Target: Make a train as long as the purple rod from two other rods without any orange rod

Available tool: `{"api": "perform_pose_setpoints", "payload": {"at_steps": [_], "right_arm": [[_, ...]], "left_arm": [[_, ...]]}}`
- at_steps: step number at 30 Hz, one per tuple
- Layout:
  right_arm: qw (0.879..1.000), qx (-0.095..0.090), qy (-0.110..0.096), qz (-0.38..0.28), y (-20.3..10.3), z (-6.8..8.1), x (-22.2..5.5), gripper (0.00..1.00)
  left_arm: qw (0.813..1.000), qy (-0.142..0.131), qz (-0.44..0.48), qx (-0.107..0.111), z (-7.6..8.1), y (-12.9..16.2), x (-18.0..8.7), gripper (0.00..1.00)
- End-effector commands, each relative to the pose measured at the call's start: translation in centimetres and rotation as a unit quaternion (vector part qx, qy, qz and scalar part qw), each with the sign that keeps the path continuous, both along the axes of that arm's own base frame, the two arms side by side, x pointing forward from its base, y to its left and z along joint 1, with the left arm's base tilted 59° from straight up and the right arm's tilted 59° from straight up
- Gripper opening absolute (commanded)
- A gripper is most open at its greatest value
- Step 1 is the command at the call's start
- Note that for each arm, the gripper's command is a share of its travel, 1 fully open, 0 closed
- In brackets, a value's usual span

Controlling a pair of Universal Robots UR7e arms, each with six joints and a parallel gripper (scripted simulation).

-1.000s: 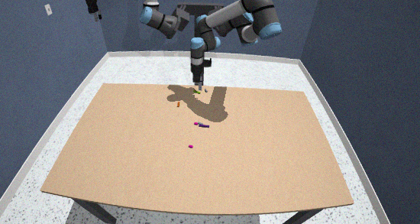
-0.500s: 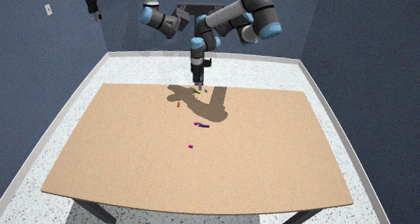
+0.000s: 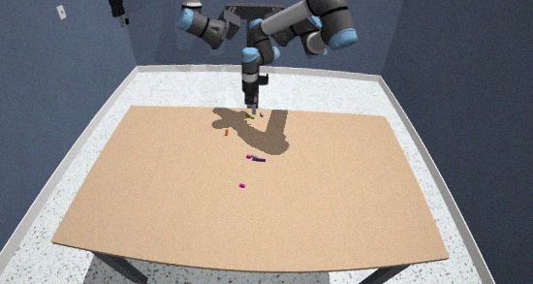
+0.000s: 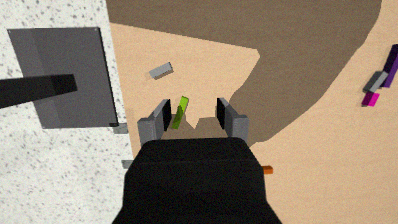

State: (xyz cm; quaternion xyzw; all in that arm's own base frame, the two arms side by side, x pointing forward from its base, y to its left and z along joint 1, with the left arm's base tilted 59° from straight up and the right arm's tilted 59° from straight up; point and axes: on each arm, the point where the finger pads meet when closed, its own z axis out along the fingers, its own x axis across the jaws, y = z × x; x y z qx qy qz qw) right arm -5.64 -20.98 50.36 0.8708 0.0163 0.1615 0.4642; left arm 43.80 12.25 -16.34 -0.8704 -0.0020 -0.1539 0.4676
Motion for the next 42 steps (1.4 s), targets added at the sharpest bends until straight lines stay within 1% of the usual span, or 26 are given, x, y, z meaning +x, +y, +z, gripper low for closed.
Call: {"api": "perform_pose_setpoints", "payload": {"at_steps": [1, 5, 9, 14, 17, 19, 21, 25, 27, 33, 36, 38, 42], "right_arm": [[1.0, -0.001, 0.0, 0.0, 0.0, 0.1, 0.0, 1.0], [1.0, -0.001, 0.0, 0.0, 0.0, 0.1, 0.0, 1.0], [1.0, -0.001, 0.0, 0.0, 0.0, 0.1, 0.0, 1.0], [1.0, -0.001, 0.0, 0.0, 0.0, 0.1, 0.0, 1.0], [1.0, -0.001, 0.0, 0.0, 0.0, 0.1, 0.0, 1.0], [1.0, -0.001, 0.0, 0.0, 0.0, 0.1, 0.0, 1.0], [1.0, -0.001, 0.0, 0.0, 0.0, 0.1, 0.0, 1.0], [1.0, -0.001, 0.0, 0.0, 0.0, 0.1, 0.0, 1.0], [1.0, -0.001, 0.0, 0.0, 0.0, 0.1, 0.0, 1.0], [1.0, -0.001, 0.0, 0.0, 0.0, 0.1, 0.0, 1.0], [1.0, -0.001, 0.0, 0.0, 0.0, 0.1, 0.0, 1.0], [1.0, -0.001, 0.0, 0.0, 0.0, 0.1, 0.0, 1.0], [1.0, -0.001, 0.0, 0.0, 0.0, 0.1, 0.0, 1.0]], "left_arm": [[1.0, 0.0, -0.001, 0.0, 0.0, -0.1, 0.1, 1.0], [1.0, 0.0, -0.001, 0.0, 0.0, -0.2, 0.4, 1.0], [1.0, 0.003, -0.002, -0.001, 0.0, -0.7, 1.9, 1.0], [1.0, 0.009, -0.007, -0.001, 0.5, -1.8, 5.8, 1.0], [1.0, 0.014, -0.01, -0.001, 1.3, -2.4, 9.1, 1.0], [1.0, 0.017, -0.012, 0.0, 2.1, -2.8, 11.5, 1.0], [1.0, 0.017, -0.012, 0.0, 2.1, -2.8, 11.5, 1.0], [1.0, 0.023, -0.016, 0.002, 4.4, -3.2, 16.5, 1.0], [1.0, 0.025, -0.018, 0.003, 5.5, -3.2, 18.3, 1.0], [0.999, 0.032, -0.022, 0.008, 9.3, -2.7, 23.6, 1.0], [0.999, 0.034, -0.023, 0.01, 10.7, -2.4, 25.3, 1.0], [0.999, 0.034, -0.023, 0.01, 10.7, -2.4, 25.3, 1.0], [0.999, 0.035, -0.023, 0.011, 11.7, -2.1, 26.4, 1.0]]}}
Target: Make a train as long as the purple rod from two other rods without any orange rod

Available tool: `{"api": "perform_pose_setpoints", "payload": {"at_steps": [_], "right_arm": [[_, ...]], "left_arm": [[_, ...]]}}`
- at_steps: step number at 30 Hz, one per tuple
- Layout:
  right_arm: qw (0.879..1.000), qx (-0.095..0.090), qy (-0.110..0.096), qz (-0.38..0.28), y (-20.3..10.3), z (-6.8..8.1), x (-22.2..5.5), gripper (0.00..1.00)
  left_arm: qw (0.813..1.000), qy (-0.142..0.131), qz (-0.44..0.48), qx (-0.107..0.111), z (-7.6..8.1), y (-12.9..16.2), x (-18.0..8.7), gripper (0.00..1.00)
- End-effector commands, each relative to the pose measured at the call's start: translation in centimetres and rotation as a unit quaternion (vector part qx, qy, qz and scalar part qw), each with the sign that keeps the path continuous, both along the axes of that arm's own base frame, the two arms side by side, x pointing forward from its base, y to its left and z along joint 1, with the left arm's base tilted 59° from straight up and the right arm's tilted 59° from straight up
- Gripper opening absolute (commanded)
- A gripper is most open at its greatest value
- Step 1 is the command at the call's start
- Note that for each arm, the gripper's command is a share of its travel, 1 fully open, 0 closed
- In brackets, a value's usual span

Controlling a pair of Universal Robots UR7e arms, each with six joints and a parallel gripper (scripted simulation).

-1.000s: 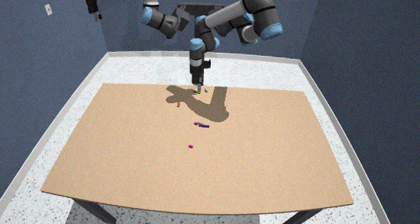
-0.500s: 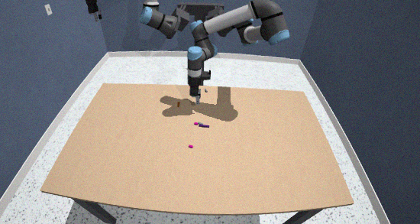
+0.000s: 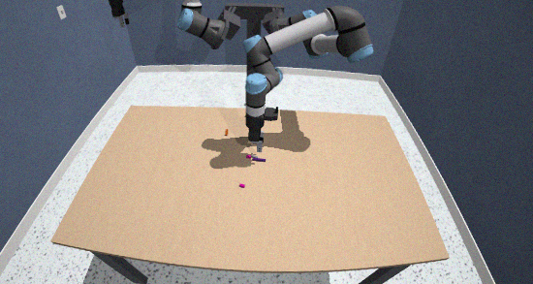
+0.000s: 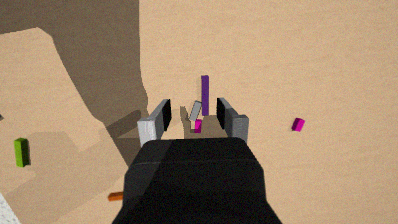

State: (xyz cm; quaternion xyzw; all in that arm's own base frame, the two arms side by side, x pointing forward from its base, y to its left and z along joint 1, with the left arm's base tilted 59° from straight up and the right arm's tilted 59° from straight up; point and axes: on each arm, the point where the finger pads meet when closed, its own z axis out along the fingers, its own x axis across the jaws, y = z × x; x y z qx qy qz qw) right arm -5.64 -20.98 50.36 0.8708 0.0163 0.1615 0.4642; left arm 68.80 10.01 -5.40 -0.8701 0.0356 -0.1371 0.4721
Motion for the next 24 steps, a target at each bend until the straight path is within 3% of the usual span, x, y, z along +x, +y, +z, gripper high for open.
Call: {"api": "perform_pose_setpoints", "payload": {"at_steps": [1, 4, 5, 24], "right_arm": [[1.0, -0.001, 0.0, 0.0, 0.02, 0.05, -0.01, 1.0], [1.0, -0.001, 0.0, 0.0, 0.02, 0.05, -0.01, 1.0], [1.0, -0.001, 0.0, 0.0, 0.02, 0.05, -0.01, 1.0], [1.0, -0.001, 0.0, 0.0, 0.02, 0.05, -0.01, 1.0]], "left_arm": [[1.0, 0.003, 0.001, 0.002, 0.88, 0.12, 1.46, 1.0], [1.0, 0.003, 0.001, 0.002, 0.95, 0.14, 1.53, 1.0], [1.0, 0.003, 0.001, 0.002, 0.95, 0.14, 1.53, 0.54], [1.0, 0.003, 0.001, 0.002, 0.95, 0.14, 1.53, 0.54]]}}
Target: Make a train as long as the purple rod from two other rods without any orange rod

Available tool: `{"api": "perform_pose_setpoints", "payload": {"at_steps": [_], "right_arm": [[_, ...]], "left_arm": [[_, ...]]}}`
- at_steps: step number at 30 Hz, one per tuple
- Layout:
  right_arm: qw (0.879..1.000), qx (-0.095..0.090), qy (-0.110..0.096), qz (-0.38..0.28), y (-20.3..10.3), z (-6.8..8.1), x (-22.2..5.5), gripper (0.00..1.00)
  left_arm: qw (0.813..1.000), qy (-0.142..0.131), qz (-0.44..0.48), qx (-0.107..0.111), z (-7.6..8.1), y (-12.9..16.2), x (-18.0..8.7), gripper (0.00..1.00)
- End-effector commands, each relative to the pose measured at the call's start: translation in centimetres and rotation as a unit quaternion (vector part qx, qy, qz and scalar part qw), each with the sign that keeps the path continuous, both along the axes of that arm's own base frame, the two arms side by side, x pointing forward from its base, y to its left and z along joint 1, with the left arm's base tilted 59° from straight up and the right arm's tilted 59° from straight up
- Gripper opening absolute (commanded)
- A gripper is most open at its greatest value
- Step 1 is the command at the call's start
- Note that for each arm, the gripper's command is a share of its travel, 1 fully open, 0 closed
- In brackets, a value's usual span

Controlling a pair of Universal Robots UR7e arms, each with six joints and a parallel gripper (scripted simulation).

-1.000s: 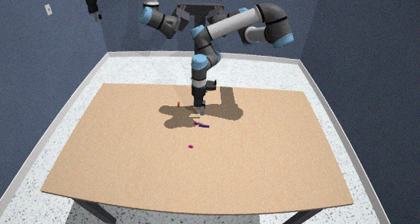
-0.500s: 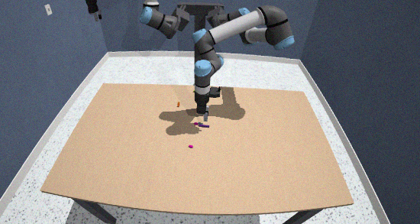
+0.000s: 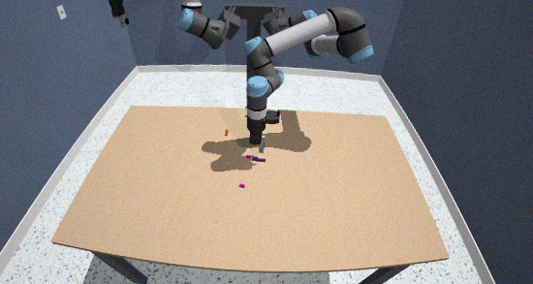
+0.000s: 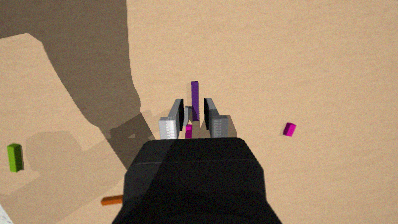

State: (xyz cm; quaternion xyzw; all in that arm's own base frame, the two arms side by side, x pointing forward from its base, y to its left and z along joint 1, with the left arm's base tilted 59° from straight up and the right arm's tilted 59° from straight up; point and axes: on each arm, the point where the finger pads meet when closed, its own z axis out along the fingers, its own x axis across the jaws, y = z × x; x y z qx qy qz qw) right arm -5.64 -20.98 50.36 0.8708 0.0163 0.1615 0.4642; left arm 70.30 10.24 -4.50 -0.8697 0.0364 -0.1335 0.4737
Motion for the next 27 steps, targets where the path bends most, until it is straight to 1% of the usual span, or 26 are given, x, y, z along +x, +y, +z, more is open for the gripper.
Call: {"api": "perform_pose_setpoints", "payload": {"at_steps": [1, 12, 27], "right_arm": [[1.0, -0.001, 0.0, 0.0, 0.0, 0.1, 0.0, 1.0], [1.0, -0.001, 0.0, 0.0, 0.0, 0.1, 0.0, 1.0], [1.0, -0.001, 0.0, 0.0, 0.0, 0.1, 0.0, 1.0]], "left_arm": [[1.0, 0.0, -0.001, 0.0, 0.0, -0.1, 0.0, 0.54], [1.0, 0.0, 0.0, 0.0, -0.1, 0.1, 0.1, 0.54], [1.0, 0.0, 0.0, 0.0, -0.8, 1.2, 0.5, 0.54]]}}
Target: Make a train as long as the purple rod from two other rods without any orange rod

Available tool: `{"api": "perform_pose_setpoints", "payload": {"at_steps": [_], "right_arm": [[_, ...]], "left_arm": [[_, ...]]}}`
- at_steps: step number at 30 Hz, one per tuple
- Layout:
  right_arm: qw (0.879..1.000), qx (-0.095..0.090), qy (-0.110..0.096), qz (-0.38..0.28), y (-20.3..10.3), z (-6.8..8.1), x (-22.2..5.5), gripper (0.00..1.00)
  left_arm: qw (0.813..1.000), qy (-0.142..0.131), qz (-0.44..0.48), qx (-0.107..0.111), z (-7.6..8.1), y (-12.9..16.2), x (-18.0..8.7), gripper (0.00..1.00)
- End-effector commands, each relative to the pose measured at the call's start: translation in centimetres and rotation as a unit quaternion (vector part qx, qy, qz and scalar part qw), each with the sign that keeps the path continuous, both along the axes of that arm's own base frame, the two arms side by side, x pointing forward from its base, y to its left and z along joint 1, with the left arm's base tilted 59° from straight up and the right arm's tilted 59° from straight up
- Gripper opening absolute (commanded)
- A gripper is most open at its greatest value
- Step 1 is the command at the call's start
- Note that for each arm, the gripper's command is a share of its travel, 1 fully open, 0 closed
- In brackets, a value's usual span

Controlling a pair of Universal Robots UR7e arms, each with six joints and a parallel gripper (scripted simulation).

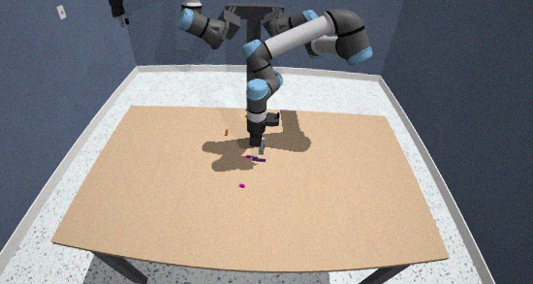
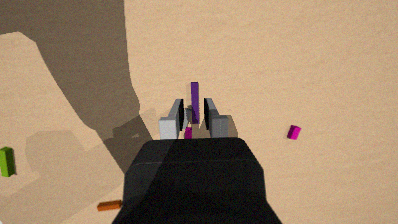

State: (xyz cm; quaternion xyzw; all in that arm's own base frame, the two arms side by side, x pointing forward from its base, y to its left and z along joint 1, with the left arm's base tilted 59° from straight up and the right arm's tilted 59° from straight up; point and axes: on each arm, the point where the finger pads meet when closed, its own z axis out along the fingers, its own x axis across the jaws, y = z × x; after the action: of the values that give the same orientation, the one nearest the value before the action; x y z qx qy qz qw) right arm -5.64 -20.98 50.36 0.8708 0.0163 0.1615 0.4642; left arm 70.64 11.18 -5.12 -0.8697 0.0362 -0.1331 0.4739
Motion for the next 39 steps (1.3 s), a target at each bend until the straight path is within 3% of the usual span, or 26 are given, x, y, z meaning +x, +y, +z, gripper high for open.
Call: {"api": "perform_pose_setpoints", "payload": {"at_steps": [1, 39], "right_arm": [[1.0, -0.001, 0.0, 0.0, 0.0, 0.1, 0.0, 1.0], [1.0, -0.001, 0.0, 0.0, 0.0, 0.1, 0.0, 1.0]], "left_arm": [[1.0, -0.001, -0.001, 0.0, -0.3, 0.4, 0.2, 0.54], [1.0, -0.001, -0.001, 0.0, -2.1, 3.1, 1.2, 0.54]]}}
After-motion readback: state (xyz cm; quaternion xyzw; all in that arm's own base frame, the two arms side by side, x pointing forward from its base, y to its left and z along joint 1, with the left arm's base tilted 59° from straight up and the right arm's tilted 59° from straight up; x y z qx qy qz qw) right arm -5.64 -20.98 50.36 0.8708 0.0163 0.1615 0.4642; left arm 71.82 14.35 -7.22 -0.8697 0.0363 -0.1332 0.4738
